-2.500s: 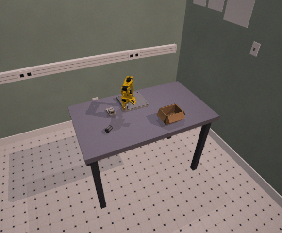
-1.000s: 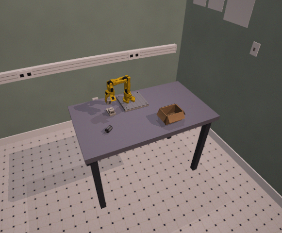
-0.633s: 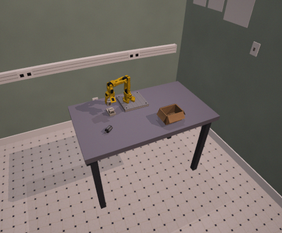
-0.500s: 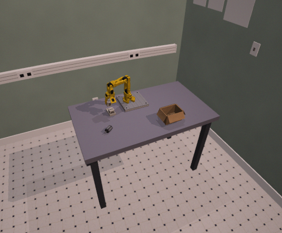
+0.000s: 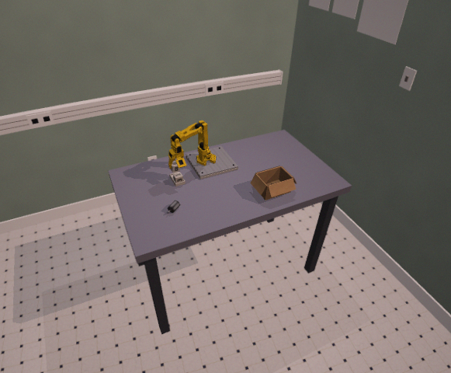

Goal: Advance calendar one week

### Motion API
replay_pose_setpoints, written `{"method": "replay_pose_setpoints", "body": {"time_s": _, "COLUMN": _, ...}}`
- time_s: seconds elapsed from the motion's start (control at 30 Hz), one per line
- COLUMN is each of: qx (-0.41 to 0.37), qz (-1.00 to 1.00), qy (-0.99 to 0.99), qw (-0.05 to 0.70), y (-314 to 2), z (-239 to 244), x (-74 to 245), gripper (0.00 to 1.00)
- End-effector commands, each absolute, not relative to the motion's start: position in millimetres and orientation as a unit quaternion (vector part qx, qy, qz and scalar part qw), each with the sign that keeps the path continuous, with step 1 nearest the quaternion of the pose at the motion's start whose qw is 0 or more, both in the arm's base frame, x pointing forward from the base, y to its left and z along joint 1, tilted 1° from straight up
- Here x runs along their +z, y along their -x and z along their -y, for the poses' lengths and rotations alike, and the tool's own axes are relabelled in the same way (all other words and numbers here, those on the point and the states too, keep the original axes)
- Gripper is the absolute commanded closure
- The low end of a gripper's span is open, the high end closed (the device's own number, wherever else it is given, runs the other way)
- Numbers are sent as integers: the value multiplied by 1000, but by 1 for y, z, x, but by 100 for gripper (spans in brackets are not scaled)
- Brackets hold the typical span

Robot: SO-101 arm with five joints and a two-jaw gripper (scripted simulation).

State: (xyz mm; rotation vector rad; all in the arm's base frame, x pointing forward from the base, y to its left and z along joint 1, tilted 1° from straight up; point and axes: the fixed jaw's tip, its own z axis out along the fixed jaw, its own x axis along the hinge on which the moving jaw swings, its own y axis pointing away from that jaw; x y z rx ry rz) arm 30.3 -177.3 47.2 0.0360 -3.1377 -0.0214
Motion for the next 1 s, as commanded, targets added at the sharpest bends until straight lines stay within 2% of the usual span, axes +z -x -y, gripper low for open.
{"method": "replay_pose_setpoints", "body": {"time_s": 0.0, "qx": -18, "qz": 1000, "qy": -4, "qw": 3, "y": -29, "z": 174, "x": 43, "gripper": 100}}
{"method": "replay_pose_setpoints", "body": {"time_s": 0.97, "qx": -18, "qz": 1000, "qy": -2, "qw": 3, "y": -29, "z": 174, "x": 36, "gripper": 100}}
